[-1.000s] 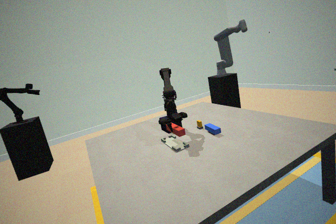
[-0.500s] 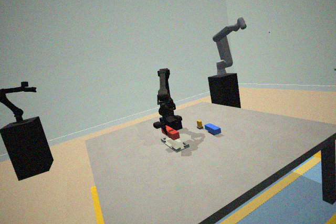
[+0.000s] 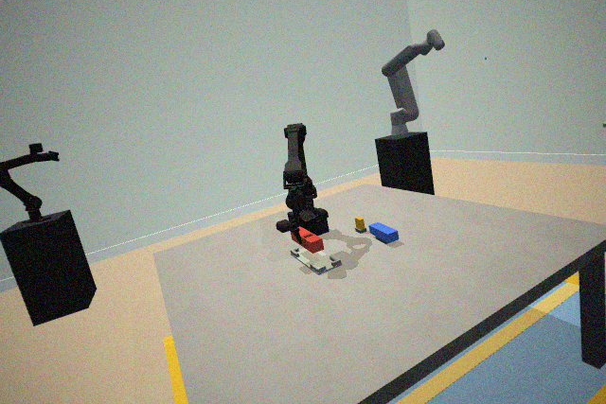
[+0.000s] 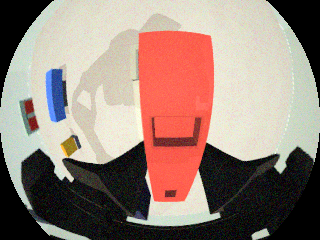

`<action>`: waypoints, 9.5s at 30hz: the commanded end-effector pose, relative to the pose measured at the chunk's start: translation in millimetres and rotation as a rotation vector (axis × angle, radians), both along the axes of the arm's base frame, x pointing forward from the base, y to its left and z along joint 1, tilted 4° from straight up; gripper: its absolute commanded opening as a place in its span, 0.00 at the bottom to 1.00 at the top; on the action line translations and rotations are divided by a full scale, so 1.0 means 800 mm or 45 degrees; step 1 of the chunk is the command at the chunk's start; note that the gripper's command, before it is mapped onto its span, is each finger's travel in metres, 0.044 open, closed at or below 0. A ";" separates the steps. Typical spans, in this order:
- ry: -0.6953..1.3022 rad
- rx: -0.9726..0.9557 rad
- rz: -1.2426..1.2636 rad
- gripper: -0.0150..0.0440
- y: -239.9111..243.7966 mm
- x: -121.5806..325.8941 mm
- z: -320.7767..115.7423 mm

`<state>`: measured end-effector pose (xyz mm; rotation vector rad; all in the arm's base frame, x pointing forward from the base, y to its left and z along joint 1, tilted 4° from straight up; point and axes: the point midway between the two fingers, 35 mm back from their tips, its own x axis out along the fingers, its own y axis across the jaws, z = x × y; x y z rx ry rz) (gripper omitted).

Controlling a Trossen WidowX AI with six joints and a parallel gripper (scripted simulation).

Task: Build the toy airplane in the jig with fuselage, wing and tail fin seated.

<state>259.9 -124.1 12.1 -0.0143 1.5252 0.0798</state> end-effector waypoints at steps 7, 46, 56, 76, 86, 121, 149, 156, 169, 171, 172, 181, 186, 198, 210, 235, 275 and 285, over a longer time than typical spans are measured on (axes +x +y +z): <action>-0.002 0.003 0.006 0.59 0.000 0.001 -0.008; -0.003 -0.001 0.011 0.44 0.002 0.003 -0.048; -0.003 -0.001 0.011 0.89 0.002 0.003 -0.048; -0.002 0.002 0.006 1.00 -0.004 -0.003 0.085; 0.003 0.008 -0.127 1.00 -0.009 0.004 0.079; -0.001 0.041 -0.127 1.00 0.362 0.074 0.052; -0.001 0.041 -0.127 1.00 0.367 0.077 -0.008; -0.001 0.041 -0.127 1.00 0.368 0.077 -0.022; -0.001 0.041 -0.127 0.73 0.368 0.077 -0.033; -0.001 0.041 -0.127 0.64 0.368 0.077 -0.033; -0.001 0.041 -0.127 0.60 0.368 0.077 -0.033; -0.001 0.040 -0.126 0.40 0.368 0.077 -0.032; 0.000 0.032 -0.122 0.25 0.368 0.078 -0.018; -0.001 0.030 -0.121 0.25 0.367 0.081 0.028; -0.001 0.035 -0.124 0.25 0.363 0.078 0.076; 0.006 0.042 -0.272 0.25 0.328 0.080 0.119; 0.044 0.060 -1.068 0.25 0.167 0.093 0.083; 0.053 0.066 -1.272 0.25 0.128 0.085 0.074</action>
